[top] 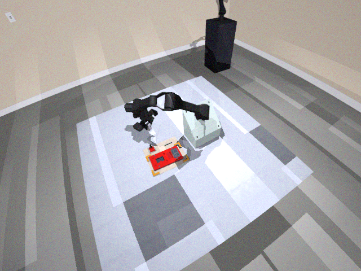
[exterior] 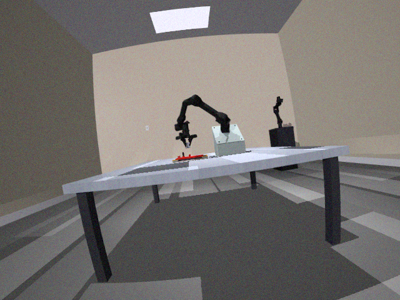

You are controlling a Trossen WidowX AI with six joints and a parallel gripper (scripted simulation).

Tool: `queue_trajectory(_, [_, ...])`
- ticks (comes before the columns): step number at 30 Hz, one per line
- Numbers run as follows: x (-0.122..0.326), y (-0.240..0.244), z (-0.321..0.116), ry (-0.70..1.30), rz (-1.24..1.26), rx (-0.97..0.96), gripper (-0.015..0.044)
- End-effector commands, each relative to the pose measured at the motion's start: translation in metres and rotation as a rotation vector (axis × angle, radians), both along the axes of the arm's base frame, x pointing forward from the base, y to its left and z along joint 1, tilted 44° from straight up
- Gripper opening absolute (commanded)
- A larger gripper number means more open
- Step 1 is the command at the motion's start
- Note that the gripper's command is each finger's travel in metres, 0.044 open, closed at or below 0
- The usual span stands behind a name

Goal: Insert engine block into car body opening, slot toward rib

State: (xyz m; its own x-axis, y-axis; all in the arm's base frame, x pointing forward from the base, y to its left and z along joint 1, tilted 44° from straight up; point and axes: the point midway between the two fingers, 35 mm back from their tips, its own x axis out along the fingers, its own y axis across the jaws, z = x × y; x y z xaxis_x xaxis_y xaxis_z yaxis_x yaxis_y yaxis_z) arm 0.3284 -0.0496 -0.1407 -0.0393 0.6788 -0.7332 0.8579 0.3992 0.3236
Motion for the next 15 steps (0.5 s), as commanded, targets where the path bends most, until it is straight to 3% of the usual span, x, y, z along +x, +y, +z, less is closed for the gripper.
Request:
queue_trajectory(1, [0.001,-0.009,0.009,-0.008,0.004,-0.003,0.0])
queue_trajectory(11, [-0.003,-0.028,0.034,-0.012,0.012,0.008,0.0])
queue_trajectory(15, [-0.003,-0.018,0.023,-0.012,0.012,0.009,0.0])
